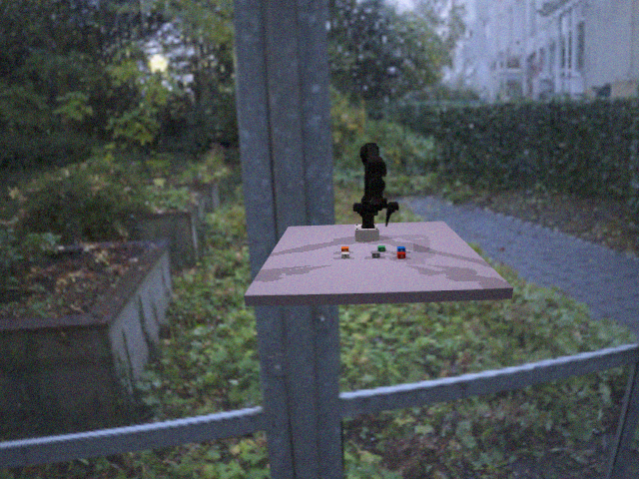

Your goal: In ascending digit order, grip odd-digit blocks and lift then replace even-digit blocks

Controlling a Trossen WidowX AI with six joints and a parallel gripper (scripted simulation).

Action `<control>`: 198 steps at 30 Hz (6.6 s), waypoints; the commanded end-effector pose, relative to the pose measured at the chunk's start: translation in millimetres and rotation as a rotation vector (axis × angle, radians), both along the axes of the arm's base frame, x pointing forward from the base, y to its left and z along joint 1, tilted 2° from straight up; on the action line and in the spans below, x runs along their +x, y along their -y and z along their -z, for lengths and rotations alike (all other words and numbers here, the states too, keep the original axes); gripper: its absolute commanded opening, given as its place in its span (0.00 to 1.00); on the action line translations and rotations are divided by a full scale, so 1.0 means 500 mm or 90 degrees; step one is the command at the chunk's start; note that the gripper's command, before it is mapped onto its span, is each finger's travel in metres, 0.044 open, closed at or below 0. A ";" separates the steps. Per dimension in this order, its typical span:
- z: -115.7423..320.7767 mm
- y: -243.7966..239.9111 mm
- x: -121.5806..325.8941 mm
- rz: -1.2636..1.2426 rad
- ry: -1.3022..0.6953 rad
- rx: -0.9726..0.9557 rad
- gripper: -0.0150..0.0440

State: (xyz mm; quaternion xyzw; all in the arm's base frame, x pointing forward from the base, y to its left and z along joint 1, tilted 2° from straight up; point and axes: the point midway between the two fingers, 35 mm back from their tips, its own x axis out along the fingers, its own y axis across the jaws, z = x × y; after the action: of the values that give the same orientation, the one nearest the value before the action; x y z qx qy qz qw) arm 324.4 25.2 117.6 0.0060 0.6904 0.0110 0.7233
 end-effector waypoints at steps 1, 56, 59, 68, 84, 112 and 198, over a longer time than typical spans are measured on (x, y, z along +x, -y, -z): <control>0.003 0.001 -0.007 -0.009 -0.002 0.001 0.93; 0.013 0.255 -0.148 -0.009 -0.006 -0.007 0.93; 0.016 0.253 -0.162 -0.009 -0.007 -0.007 0.93; 0.158 0.252 -0.154 -0.009 -0.007 -0.007 0.93; 0.209 0.250 -0.154 -0.009 -0.007 -0.007 0.93; 0.251 0.249 -0.155 -0.009 -0.007 -0.007 0.46; 0.251 0.249 -0.155 -0.009 -0.007 -0.007 0.93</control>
State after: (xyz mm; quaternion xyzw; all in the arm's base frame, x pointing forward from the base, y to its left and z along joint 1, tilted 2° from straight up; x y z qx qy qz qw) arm 247.5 -99.6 -7.3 -0.0041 0.6939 0.0134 0.7199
